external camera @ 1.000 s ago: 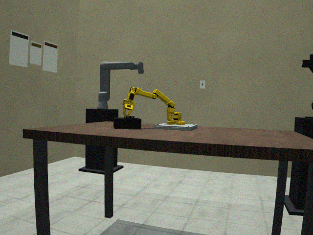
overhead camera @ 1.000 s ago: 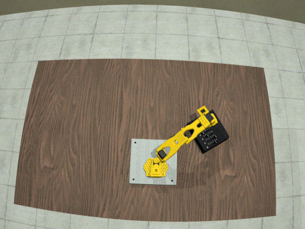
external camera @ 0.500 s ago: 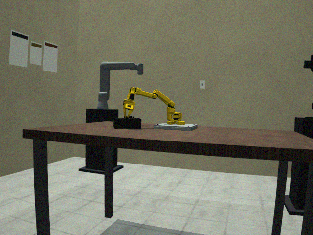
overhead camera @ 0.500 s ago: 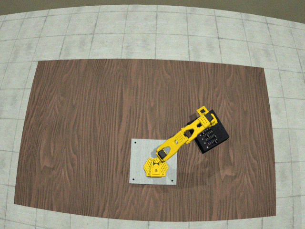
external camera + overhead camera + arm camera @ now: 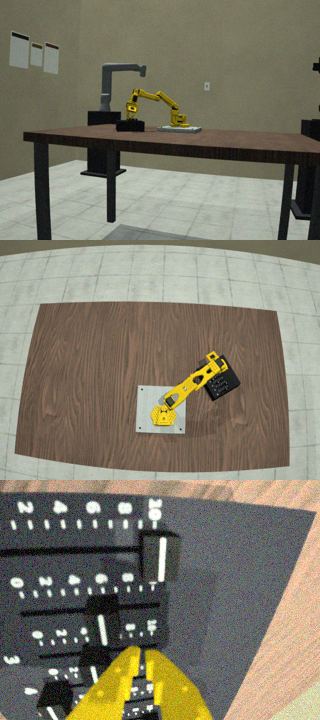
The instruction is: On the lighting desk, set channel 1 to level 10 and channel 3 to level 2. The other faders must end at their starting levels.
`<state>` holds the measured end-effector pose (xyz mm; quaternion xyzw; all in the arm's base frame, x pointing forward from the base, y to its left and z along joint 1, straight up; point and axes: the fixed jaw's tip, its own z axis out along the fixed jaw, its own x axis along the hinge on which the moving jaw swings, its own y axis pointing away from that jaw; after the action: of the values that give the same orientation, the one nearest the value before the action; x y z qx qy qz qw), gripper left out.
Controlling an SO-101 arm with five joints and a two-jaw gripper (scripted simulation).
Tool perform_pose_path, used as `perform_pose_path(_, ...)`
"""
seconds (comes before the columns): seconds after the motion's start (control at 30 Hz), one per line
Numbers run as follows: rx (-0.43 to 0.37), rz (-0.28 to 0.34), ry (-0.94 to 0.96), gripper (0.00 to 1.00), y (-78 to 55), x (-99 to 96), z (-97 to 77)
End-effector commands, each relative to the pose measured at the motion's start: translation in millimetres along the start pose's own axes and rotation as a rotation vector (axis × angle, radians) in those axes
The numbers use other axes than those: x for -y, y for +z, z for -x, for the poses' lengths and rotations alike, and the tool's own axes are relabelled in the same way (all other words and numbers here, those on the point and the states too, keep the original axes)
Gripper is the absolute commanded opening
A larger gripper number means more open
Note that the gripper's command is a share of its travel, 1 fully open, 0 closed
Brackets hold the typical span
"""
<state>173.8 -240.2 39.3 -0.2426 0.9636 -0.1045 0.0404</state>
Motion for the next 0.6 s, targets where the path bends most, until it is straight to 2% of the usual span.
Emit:
perform_pose_path(0.0, -0.007, 0.09, -0.009, 0.0, 10.2, -14.1, 4.1)
perform_pose_path(0.57, -0.008, 0.102, -0.009, 0.0, 8.6, -16.3, 4.4)
